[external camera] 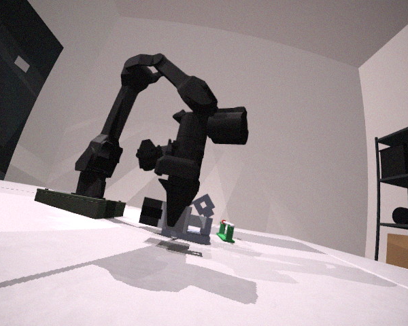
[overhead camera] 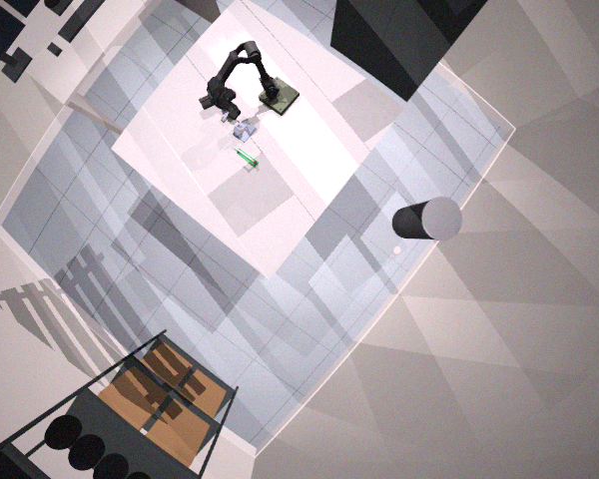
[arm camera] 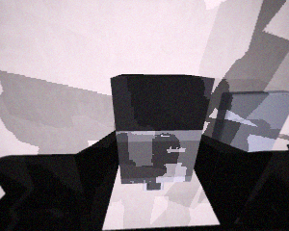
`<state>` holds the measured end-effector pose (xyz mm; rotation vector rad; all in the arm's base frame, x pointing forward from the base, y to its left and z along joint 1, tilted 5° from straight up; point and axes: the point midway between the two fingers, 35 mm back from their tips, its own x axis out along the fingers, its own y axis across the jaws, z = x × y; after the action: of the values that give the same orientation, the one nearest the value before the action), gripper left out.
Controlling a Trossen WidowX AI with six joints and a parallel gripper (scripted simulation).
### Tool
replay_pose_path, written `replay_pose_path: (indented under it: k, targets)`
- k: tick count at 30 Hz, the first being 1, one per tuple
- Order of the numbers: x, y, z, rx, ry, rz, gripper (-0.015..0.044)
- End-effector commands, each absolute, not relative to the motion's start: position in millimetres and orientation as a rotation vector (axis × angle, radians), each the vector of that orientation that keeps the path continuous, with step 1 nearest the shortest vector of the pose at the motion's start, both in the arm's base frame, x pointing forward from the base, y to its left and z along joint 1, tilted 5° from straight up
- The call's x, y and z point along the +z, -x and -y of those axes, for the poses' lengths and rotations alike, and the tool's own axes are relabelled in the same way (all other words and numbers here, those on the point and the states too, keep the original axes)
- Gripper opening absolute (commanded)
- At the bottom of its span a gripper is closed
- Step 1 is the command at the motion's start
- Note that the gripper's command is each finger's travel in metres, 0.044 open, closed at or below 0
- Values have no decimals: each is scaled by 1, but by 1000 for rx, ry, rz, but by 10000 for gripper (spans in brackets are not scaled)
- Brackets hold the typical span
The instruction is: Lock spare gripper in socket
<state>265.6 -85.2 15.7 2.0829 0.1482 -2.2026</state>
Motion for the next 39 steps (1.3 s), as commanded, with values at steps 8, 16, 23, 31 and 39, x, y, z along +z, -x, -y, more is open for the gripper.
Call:
replay_pose_path:
  k: [8,16,23,31,39]
  targets:
    - [-3,-262,85,-2211,-2080,-146,0]
    - [-11,-261,85,-2215,-2076,-150,26]
    - [-11,-261,85,-2215,-2076,-150,210]
    - [-11,-261,85,-2215,-2076,-150,420]
    - [3,-259,84,-2225,-2068,-154,440]
